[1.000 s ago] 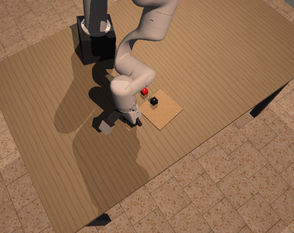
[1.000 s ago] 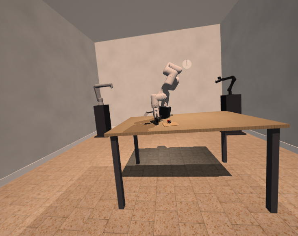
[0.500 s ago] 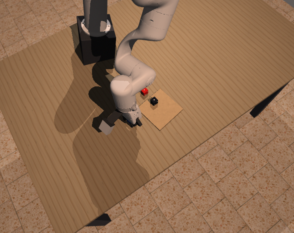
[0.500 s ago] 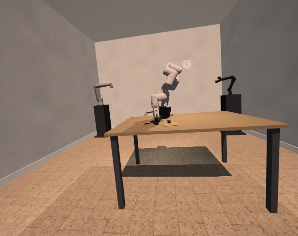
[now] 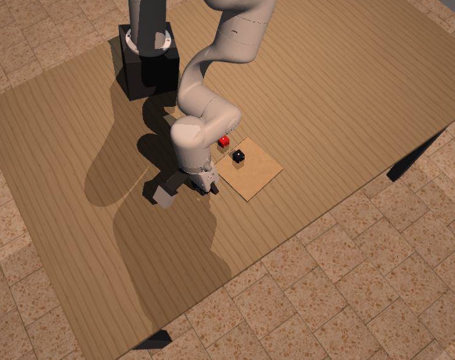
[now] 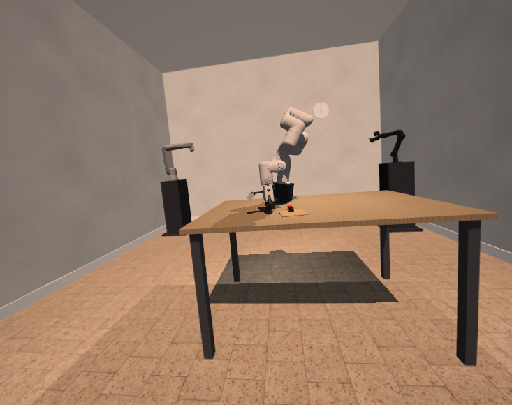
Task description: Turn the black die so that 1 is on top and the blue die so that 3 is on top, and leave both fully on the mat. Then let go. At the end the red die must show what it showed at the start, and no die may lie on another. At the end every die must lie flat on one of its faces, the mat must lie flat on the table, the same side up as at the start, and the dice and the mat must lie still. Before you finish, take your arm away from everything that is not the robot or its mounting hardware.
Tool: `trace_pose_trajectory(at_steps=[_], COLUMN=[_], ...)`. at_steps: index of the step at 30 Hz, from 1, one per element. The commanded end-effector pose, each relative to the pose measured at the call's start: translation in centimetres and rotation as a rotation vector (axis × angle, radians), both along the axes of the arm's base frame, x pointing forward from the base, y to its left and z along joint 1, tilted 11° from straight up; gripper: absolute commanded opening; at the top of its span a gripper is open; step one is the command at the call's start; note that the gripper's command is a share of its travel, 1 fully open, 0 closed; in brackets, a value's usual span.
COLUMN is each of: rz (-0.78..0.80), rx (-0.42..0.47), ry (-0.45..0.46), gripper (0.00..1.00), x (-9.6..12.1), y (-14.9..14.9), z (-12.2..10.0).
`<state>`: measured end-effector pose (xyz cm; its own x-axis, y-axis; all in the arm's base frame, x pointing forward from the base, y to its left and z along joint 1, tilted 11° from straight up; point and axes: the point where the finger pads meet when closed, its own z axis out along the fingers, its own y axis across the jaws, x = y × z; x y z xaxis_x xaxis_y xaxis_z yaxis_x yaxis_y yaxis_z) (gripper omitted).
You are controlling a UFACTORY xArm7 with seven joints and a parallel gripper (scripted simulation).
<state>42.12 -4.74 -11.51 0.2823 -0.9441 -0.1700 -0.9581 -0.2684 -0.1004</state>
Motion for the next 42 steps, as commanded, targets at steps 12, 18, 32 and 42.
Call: trace_pose_trajectory(at_steps=[12,18,32,42], rz=[-0.001,-0.001,-0.001,-0.001], rx=[-0.001,-0.001,-0.001,-0.001], ry=[-0.003,-0.003,-0.003,-0.003], gripper=[0.21,0.21,0.21,0.21], x=[0.1,0.1,0.1,-0.1], y=[-0.1,-0.1,-0.1,-1.0], z=[0.1,0.1,0.3,4.6])
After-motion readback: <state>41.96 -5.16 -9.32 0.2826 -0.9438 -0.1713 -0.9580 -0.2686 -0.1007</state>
